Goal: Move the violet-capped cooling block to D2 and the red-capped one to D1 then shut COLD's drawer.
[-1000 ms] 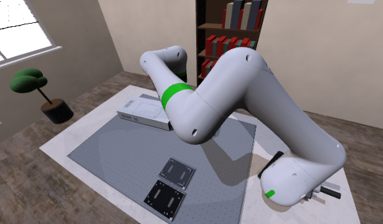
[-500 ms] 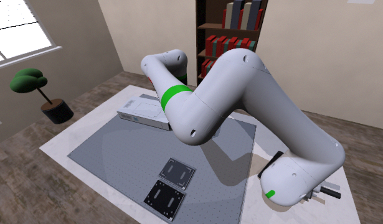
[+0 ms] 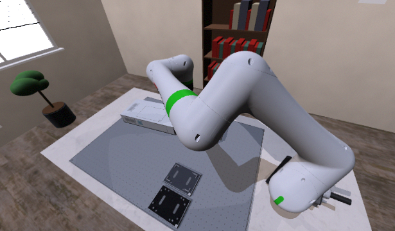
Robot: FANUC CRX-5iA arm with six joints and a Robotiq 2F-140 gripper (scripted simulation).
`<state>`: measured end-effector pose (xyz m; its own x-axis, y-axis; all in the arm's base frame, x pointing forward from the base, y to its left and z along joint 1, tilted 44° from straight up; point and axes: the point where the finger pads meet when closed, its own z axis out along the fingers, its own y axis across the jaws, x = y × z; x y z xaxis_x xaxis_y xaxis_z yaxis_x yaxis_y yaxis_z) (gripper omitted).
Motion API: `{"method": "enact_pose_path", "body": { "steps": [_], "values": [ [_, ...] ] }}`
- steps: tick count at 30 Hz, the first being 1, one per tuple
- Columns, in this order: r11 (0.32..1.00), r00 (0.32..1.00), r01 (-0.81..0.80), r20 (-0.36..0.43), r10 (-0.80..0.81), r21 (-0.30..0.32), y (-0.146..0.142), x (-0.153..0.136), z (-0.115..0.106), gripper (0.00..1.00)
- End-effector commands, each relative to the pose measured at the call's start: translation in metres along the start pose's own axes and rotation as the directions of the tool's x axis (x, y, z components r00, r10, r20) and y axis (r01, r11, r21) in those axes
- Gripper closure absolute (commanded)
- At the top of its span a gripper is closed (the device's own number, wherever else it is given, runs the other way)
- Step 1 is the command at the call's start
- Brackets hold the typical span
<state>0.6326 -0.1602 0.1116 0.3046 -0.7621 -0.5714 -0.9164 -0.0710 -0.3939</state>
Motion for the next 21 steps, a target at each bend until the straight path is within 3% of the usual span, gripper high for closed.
{"method": "enact_pose_path", "body": {
  "steps": [1, 21],
  "values": [
    [1.000, 1.000, 0.000, -0.001, 0.000, 0.001, 0.000, 0.000, 0.001, 0.34],
    [1.000, 1.000, 0.000, -0.001, 0.000, 0.001, 0.000, 0.000, 0.017, 0.34]
  ]
}}
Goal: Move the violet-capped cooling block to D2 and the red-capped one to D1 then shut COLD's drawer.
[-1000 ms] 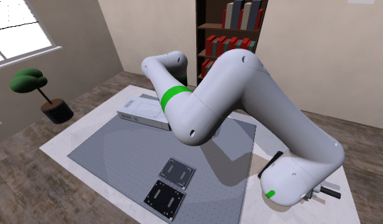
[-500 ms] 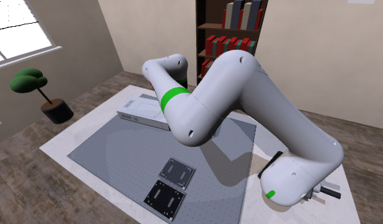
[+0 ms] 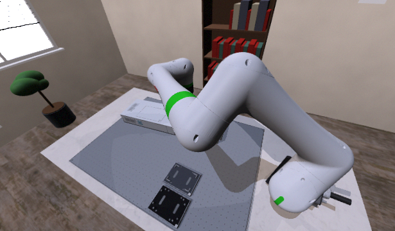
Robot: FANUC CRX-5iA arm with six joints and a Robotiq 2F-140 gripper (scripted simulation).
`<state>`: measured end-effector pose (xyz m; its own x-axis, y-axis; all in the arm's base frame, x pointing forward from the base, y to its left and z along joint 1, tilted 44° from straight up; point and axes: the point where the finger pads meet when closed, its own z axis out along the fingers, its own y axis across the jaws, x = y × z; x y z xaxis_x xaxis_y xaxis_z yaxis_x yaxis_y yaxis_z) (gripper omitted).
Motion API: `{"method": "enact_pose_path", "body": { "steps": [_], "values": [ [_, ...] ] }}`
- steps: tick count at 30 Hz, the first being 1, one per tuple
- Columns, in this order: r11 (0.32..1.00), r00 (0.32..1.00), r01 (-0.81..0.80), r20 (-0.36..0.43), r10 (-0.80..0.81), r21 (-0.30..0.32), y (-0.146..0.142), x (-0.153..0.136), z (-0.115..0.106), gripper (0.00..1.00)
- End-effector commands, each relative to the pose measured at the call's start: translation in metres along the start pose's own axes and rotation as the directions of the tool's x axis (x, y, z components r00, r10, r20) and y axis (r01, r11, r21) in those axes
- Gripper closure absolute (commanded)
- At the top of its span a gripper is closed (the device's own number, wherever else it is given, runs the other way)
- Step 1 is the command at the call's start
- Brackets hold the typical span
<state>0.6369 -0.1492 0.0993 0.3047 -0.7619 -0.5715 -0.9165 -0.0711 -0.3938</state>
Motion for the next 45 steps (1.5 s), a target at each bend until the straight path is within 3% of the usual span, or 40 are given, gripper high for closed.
{"method": "enact_pose_path", "body": {
  "steps": [1, 24, 45],
  "values": [
    [1.000, 1.000, 0.000, -0.002, 0.000, 0.001, 0.000, 0.000, 0.002, 0.34],
    [1.000, 1.000, 0.000, -0.002, 0.000, 0.001, 0.000, 0.000, 0.017, 0.34],
    [1.000, 1.000, 0.000, -0.002, 0.000, 0.001, 0.000, 0.000, 0.017, 0.61]
  ]
}}
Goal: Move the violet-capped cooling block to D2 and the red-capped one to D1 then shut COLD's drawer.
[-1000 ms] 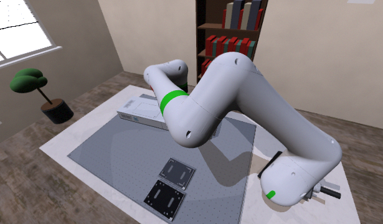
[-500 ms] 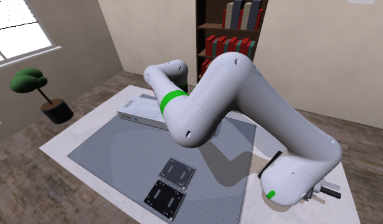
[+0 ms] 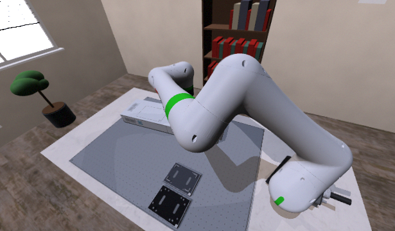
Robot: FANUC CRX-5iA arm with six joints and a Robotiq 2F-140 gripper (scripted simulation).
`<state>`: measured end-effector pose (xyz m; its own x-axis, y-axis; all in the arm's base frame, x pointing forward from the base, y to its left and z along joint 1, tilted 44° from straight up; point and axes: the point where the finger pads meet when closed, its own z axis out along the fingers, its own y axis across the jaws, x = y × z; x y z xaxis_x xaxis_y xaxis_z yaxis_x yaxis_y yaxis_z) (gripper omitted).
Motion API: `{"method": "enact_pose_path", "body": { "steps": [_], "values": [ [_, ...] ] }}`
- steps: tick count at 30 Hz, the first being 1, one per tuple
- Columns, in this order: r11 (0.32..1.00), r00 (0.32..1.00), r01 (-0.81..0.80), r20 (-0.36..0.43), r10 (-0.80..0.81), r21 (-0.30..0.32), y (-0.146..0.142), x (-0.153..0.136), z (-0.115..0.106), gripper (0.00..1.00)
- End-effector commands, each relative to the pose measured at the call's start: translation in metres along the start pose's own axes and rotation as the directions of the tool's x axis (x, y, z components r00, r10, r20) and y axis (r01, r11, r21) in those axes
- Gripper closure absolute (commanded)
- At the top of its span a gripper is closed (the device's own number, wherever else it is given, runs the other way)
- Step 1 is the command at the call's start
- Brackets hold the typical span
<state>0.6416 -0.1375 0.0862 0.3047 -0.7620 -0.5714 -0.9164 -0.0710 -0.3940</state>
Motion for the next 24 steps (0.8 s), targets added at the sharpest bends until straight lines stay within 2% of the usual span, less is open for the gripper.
{"method": "enact_pose_path", "body": {
  "steps": [1, 16, 24],
  "values": [
    [1.000, 1.000, 0.000, -0.001, 0.000, 0.001, -0.0002, 0.0004, -0.0011, 0.61],
    [1.000, 1.000, 0.000, -0.001, 0.000, 0.001, -0.0002, 0.0004, -0.0011, 0.84],
    [1.000, 1.000, 0.000, -0.001, 0.000, 0.001, -0.0002, 0.0004, -0.0011, 0.90]
  ]
}}
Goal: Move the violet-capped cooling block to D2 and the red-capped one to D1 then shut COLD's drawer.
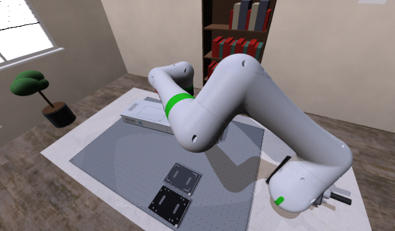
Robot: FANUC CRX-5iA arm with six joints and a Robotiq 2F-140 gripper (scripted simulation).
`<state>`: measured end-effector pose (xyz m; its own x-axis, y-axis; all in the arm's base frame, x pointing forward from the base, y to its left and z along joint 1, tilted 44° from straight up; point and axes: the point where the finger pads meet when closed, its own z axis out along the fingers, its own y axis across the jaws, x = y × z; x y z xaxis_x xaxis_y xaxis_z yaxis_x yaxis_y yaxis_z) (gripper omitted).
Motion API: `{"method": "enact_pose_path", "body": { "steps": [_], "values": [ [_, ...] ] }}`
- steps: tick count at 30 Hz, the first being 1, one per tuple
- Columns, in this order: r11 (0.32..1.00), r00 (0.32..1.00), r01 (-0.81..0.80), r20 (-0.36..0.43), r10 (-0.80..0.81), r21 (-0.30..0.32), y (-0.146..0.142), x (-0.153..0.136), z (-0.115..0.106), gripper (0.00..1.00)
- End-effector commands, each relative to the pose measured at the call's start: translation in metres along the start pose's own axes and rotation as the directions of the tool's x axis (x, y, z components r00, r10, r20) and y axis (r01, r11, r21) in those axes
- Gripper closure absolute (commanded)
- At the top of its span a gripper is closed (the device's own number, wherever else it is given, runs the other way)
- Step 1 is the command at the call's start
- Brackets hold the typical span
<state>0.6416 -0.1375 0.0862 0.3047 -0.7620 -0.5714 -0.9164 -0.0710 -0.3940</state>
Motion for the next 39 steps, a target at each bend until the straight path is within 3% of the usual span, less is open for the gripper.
{"method": "enact_pose_path", "body": {
  "steps": [1, 39],
  "values": [
    [1.000, 1.000, 0.000, -0.001, 0.000, 0.001, -0.0002, 0.0004, -0.0011, 0.90],
    [1.000, 1.000, 0.000, -0.002, 0.000, 0.001, -0.0002, 0.0004, -0.0048, 0.90]
  ]
}}
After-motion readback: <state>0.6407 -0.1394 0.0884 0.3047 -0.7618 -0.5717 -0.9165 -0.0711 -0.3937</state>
